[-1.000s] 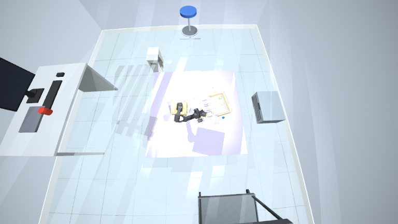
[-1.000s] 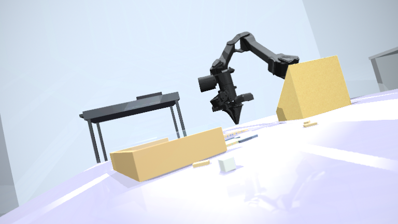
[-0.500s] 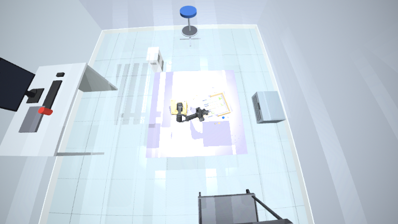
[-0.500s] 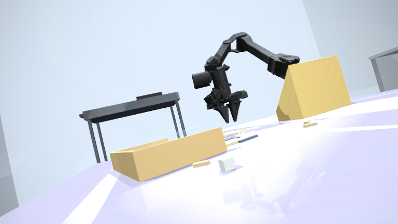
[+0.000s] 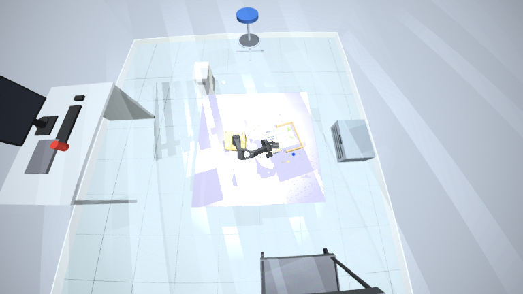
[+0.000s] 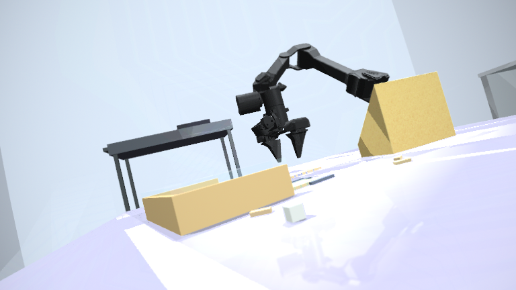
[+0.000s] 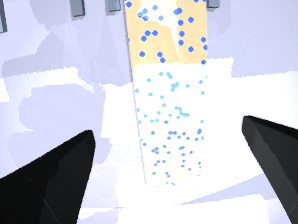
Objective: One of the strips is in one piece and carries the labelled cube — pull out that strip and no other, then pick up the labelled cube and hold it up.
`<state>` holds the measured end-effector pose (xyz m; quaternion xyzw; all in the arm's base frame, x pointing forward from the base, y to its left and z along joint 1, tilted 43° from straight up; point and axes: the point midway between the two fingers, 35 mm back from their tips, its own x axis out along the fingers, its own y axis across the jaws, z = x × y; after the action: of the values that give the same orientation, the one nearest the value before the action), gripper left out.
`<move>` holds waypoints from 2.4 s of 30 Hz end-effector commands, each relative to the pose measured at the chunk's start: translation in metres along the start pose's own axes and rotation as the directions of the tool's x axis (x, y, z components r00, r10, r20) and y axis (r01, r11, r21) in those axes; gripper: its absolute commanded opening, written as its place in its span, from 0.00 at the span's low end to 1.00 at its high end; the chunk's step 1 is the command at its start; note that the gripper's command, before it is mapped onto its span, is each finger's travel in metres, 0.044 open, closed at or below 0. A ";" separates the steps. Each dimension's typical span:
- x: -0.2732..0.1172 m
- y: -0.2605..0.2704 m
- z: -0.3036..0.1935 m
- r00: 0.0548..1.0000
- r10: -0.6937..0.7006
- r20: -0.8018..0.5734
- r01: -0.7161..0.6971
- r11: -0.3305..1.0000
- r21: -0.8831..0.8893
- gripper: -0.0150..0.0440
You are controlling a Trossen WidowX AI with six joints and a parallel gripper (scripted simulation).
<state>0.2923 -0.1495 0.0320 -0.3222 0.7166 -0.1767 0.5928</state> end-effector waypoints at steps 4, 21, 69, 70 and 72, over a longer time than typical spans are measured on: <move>-0.003 0.000 0.025 1.000 -0.006 0.002 0.006 1.000 0.004 1.00; -0.009 -0.002 0.073 1.000 -0.006 0.004 0.006 1.000 0.006 1.00; 0.010 -0.003 0.149 1.000 -0.006 0.007 0.006 1.000 0.009 0.68; 0.012 -0.003 0.149 1.000 -0.006 0.007 0.006 1.000 0.009 0.68; 0.015 -0.003 0.149 1.000 -0.006 0.007 0.006 1.000 0.009 0.68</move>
<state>0.4382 -0.1390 -0.0032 -0.3190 0.7085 -0.1839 0.6021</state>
